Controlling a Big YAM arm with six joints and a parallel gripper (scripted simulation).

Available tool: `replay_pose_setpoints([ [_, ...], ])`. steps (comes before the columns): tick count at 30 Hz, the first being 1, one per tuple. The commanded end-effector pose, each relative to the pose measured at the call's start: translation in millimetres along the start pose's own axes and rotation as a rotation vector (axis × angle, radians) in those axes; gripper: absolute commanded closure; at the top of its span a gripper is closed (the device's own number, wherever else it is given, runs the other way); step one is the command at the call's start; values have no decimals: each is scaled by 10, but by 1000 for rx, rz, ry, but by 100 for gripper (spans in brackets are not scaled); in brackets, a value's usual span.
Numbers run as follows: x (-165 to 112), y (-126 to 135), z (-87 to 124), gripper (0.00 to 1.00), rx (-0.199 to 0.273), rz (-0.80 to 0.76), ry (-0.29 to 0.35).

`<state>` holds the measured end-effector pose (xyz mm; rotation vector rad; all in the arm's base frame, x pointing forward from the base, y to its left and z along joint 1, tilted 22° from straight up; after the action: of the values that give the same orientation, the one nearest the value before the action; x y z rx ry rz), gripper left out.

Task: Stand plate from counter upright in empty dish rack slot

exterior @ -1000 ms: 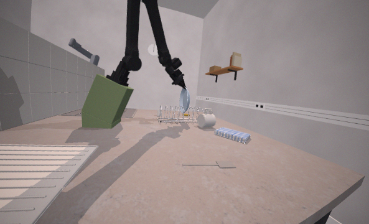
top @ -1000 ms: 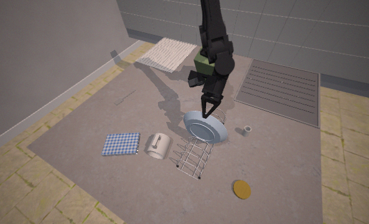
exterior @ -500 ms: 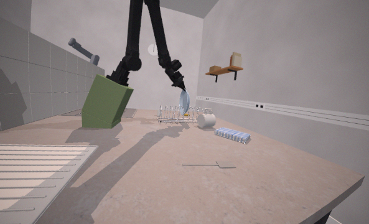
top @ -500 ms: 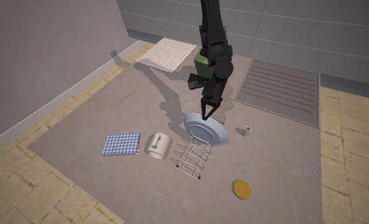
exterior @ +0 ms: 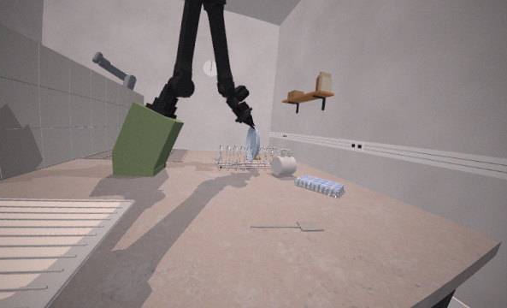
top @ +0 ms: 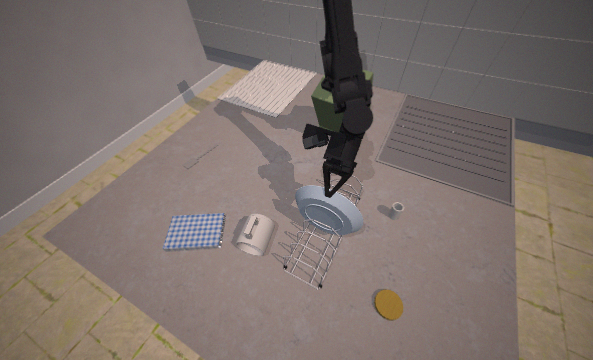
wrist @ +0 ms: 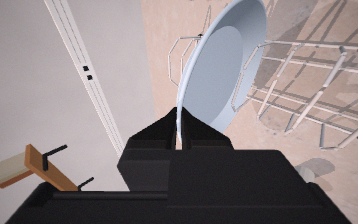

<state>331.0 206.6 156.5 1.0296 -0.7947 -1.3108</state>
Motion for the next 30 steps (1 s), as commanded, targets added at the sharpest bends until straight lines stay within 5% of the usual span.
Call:
replay_pose_setpoints([
  [1,-49,234,20,100,67,-30,19],
  [30,2,-25,-143,100,37,-11,8],
])
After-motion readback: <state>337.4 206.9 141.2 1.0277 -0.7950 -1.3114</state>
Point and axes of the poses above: the point where the finger pads meet when closed, its own z axis back along the fingers, its own y axis across the jaws, x = y × z, the point moved 5 cm from there along z, back along the fingers, and after that the axes turned 8 degrees about -z, right-handed, at the moved point
